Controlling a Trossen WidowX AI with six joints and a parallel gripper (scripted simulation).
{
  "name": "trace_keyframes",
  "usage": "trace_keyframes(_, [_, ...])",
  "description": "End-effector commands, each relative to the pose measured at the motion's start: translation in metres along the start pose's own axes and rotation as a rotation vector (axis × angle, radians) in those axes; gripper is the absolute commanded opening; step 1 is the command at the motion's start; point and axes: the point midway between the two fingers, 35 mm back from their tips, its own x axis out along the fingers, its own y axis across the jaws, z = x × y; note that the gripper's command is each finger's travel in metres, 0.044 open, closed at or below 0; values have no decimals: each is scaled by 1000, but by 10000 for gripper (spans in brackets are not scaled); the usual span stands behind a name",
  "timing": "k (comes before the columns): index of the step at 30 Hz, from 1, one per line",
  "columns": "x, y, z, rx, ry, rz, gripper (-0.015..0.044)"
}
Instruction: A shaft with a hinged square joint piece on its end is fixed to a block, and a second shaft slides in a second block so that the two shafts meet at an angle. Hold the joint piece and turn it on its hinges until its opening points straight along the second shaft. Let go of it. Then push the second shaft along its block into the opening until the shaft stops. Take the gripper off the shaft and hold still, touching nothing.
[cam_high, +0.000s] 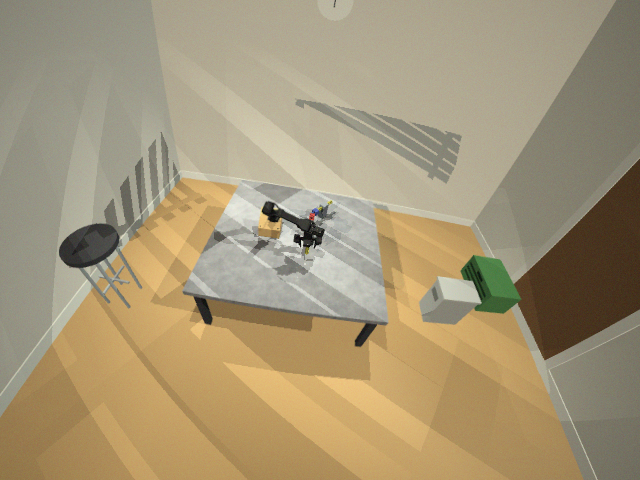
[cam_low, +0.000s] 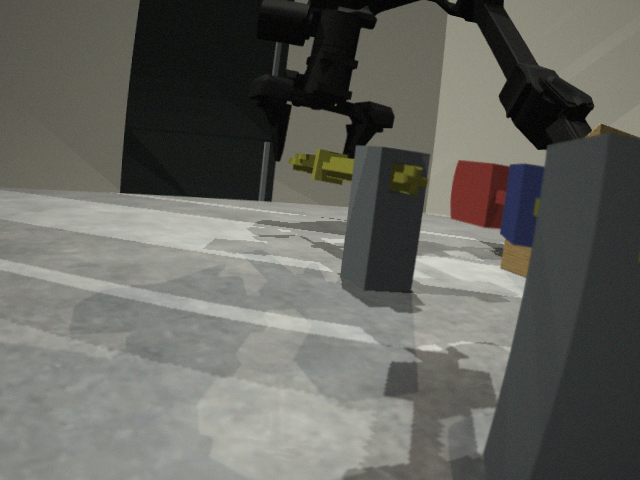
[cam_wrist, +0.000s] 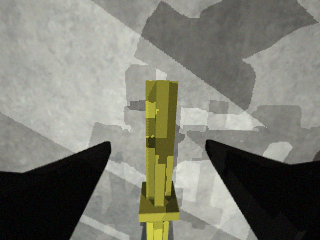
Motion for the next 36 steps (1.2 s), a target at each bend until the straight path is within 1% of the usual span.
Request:
trace_keyframes(1, [3,0,-1,17,2,3,440])
trace_keyframes(19, [29,0,-2,17,0,2,440])
trace_keyframes(32, [29,0,-2,17,0,2,102])
trace_keyframes(36, [29,0,-2,17,0,2,102])
